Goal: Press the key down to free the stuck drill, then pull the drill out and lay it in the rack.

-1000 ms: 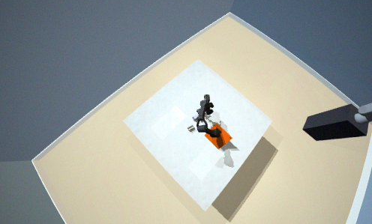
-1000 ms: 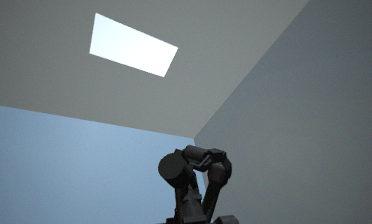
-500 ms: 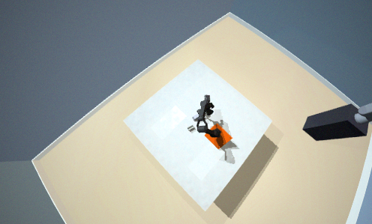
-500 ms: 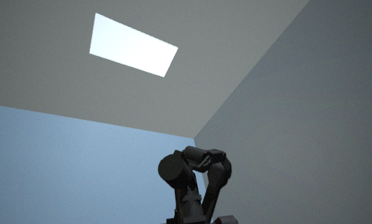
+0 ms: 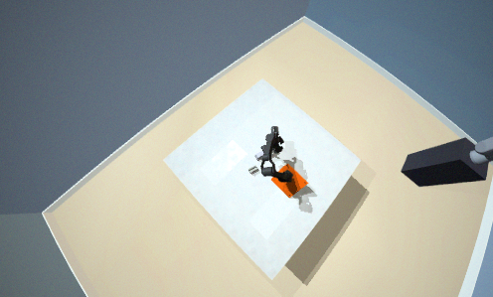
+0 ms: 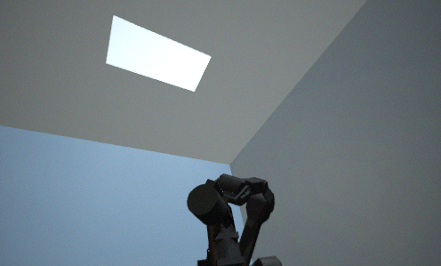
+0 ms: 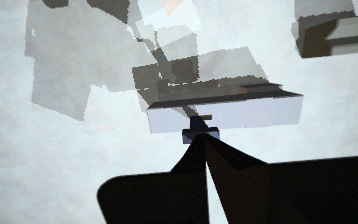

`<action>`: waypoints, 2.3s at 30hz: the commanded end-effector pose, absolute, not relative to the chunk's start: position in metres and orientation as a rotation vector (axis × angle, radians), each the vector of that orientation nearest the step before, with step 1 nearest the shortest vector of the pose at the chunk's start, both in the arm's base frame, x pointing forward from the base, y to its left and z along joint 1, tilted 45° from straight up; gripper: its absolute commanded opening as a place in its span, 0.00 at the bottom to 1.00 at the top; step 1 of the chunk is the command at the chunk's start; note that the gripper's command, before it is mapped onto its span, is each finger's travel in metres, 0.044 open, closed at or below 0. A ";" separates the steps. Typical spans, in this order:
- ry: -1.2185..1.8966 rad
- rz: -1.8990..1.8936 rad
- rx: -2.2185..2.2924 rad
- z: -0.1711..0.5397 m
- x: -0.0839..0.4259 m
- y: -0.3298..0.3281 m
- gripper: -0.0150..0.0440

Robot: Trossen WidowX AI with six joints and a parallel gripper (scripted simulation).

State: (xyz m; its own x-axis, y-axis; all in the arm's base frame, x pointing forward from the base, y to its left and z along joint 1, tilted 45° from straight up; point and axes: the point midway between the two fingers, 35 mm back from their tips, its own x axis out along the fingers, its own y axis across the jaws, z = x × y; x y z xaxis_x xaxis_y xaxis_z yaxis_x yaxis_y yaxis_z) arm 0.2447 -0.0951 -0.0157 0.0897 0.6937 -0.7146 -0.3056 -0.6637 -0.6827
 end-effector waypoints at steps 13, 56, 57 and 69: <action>-0.400 1.682 -1.605 -0.023 0.249 -0.089 0.25; -0.400 1.682 -1.604 -0.030 0.246 -0.078 0.25; -0.400 1.682 -1.604 -0.030 0.246 -0.077 0.25; -0.400 1.682 -1.604 -0.033 0.245 -0.074 0.25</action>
